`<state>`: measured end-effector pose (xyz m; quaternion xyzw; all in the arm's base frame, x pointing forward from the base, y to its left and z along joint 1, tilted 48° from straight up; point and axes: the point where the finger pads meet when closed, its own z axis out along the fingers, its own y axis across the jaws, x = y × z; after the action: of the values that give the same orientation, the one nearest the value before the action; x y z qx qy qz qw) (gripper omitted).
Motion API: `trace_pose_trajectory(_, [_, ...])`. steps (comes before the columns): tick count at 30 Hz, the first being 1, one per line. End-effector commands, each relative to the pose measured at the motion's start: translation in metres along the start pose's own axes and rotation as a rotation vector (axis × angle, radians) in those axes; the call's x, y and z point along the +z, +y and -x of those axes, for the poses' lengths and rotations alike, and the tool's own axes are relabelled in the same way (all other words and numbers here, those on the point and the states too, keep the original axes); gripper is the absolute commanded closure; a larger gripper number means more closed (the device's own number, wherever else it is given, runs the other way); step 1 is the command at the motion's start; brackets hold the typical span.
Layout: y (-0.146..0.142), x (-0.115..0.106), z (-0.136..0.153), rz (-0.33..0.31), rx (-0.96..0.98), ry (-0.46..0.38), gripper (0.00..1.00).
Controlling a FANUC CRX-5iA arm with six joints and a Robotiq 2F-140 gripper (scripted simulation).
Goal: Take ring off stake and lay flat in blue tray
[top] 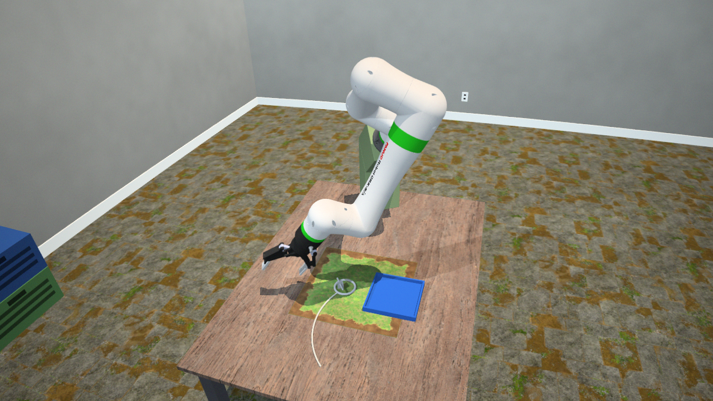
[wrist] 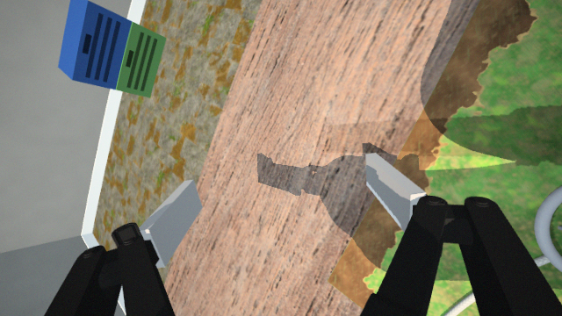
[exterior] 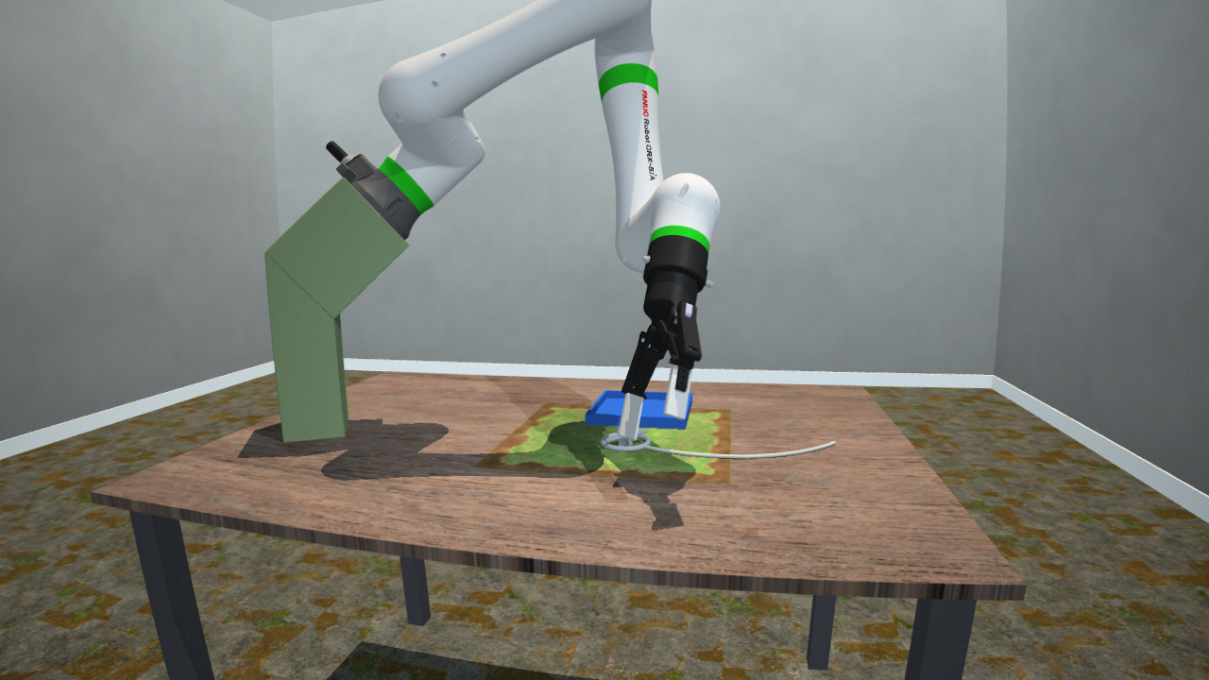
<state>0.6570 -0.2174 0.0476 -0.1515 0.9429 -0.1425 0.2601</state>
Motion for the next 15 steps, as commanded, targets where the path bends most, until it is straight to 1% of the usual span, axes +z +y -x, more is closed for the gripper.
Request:
trace_pose_trajectory(1, [0.000, -0.006, -0.023, 0.030, 0.005, 0.018, 0.00])
trace_pose_trajectory(2, [0.000, -0.006, -0.023, 0.030, 0.005, 0.018, 0.00])
trace_pose_trajectory(3, [0.003, -0.009, -0.034, 0.048, 0.007, 0.023, 0.00])
trace_pose_trajectory(4, [0.003, -0.009, -0.034, 0.048, 0.007, 0.023, 0.00])
trace_pose_trajectory(5, [0.008, -0.012, -0.044, 0.071, 0.007, 0.026, 0.00])
trace_pose_trajectory(7, [0.008, -0.012, -0.044, 0.071, 0.007, 0.026, 0.00])
trace_pose_trajectory(8, [0.016, -0.016, -0.054, 0.100, 0.007, 0.025, 0.00])
trace_pose_trajectory(11, [0.016, -0.016, -0.054, 0.100, 0.007, 0.025, 0.00])
trace_pose_trajectory(12, [0.027, -0.020, -0.062, 0.133, 0.006, 0.019, 0.00])
trace_pose_trajectory(14, [0.027, -0.020, -0.062, 0.133, 0.006, 0.019, 0.00])
trace_pose_trajectory(15, [0.041, -0.025, -0.067, 0.170, 0.003, 0.006, 0.00])
